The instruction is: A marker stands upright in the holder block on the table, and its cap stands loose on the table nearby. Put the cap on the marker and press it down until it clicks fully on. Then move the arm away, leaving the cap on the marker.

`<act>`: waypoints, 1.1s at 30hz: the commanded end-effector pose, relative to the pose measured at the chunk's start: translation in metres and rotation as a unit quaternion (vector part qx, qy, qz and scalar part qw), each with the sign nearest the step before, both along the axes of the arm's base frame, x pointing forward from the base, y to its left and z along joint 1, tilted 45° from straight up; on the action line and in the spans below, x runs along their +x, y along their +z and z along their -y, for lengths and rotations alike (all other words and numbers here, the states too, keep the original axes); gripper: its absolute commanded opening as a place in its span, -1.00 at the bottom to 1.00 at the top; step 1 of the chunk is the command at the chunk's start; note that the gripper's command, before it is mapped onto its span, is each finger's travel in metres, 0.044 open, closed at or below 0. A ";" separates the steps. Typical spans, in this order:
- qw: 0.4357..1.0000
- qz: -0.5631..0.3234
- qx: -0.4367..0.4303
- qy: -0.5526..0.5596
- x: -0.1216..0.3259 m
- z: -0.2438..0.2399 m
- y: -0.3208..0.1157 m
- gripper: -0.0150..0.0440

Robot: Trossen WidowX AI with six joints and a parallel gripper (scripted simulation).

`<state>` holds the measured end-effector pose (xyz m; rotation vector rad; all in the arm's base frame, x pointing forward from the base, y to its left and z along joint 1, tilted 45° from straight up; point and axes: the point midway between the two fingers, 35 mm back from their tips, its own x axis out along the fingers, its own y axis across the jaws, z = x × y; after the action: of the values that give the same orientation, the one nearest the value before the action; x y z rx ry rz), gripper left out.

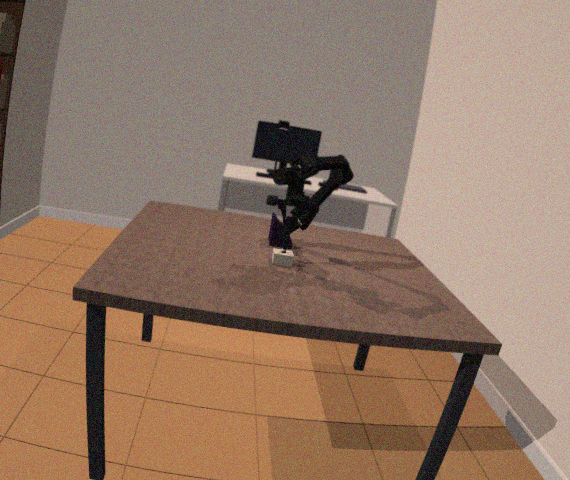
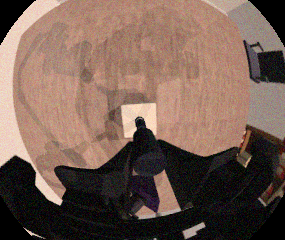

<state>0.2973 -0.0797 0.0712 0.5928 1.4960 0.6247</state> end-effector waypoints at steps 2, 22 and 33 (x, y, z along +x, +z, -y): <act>1.000 -0.002 0.000 0.001 -0.001 -0.003 -0.004 -0.49; 1.000 -0.001 0.000 0.001 0.000 -0.026 -0.028 -0.49; 1.000 -0.001 0.000 0.001 -0.002 -0.039 -0.040 -0.49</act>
<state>0.2966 -0.0468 0.0350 0.5853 1.4991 0.6242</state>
